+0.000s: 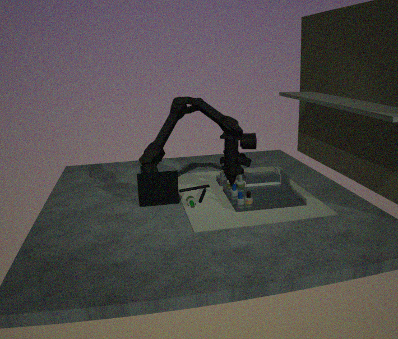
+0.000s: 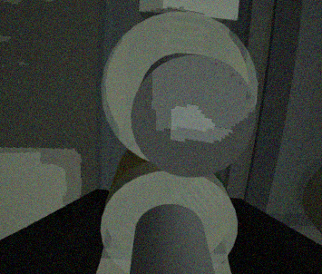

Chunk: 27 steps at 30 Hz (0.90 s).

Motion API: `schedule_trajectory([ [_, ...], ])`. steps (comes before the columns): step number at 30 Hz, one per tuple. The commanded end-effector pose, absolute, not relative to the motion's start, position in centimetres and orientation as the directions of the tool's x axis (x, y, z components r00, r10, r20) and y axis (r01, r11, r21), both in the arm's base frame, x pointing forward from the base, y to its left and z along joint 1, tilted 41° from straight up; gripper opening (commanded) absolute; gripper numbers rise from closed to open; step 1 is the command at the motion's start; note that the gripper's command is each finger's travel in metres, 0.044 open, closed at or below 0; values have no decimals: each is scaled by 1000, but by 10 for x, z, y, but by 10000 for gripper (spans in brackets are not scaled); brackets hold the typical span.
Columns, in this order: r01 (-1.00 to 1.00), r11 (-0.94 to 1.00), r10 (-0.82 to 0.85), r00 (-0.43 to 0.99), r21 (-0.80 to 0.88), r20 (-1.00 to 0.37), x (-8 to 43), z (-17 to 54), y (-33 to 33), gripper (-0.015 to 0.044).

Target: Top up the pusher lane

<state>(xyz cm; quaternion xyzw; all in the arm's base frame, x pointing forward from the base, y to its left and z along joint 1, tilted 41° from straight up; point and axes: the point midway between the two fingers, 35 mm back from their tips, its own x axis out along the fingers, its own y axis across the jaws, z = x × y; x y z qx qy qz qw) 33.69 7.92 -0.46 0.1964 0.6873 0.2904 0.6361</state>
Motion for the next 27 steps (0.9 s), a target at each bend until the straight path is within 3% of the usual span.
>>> schedule_trajectory([
  [1, -103, 748, 647, -102, 655, -755, 340, -4, 81, 0],
  [27, -103, 748, 648, -102, 656, -755, 335, -7, 82, 0],
])
